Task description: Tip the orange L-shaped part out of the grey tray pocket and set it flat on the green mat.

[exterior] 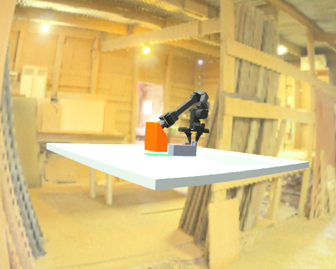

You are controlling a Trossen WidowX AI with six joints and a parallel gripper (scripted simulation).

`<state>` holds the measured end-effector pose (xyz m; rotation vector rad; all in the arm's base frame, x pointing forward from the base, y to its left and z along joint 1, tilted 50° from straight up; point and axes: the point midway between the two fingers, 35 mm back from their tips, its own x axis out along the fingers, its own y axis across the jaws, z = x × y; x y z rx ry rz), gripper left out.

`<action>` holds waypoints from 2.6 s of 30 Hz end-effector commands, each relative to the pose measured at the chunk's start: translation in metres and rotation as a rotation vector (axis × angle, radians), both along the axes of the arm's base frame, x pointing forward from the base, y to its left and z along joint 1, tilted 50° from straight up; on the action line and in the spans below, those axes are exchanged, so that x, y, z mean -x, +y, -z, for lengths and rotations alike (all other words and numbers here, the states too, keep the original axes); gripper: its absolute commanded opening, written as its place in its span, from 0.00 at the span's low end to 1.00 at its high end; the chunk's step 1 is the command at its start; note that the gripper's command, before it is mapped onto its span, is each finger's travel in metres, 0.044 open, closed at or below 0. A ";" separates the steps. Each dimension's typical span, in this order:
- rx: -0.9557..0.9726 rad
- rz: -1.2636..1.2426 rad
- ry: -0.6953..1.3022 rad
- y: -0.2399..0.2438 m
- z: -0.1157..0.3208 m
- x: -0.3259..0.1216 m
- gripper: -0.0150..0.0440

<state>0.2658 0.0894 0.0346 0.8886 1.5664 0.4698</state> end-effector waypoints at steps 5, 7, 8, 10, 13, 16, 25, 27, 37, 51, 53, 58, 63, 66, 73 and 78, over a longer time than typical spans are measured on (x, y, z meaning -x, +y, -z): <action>-0.003 0.001 0.006 0.009 0.008 0.001 0.56; -0.003 0.001 0.006 0.012 0.010 0.001 0.56; -0.003 0.001 0.006 0.013 0.011 0.001 0.56; -0.003 0.001 0.006 0.015 0.013 0.001 0.56; -0.004 0.001 0.006 0.019 0.016 0.001 0.56; -0.004 0.001 0.006 0.023 0.019 0.001 0.56; -0.011 -0.004 -0.007 0.027 0.019 -0.001 0.56; -0.011 -0.004 -0.007 0.027 0.019 -0.001 0.56; -0.005 0.000 0.005 0.024 0.005 -0.002 0.56; -0.001 0.001 0.007 -0.058 -0.049 0.001 0.56; -0.001 0.001 0.007 -0.058 -0.049 0.001 0.56; 0.000 0.014 0.005 -0.057 -0.046 -0.001 0.56; 0.000 0.014 0.005 -0.057 -0.046 -0.001 0.56; 0.000 0.014 0.005 -0.057 -0.046 -0.001 0.56; 0.000 0.014 0.005 -0.057 -0.046 -0.001 0.56; 0.000 0.014 0.005 -0.057 -0.046 -0.001 0.56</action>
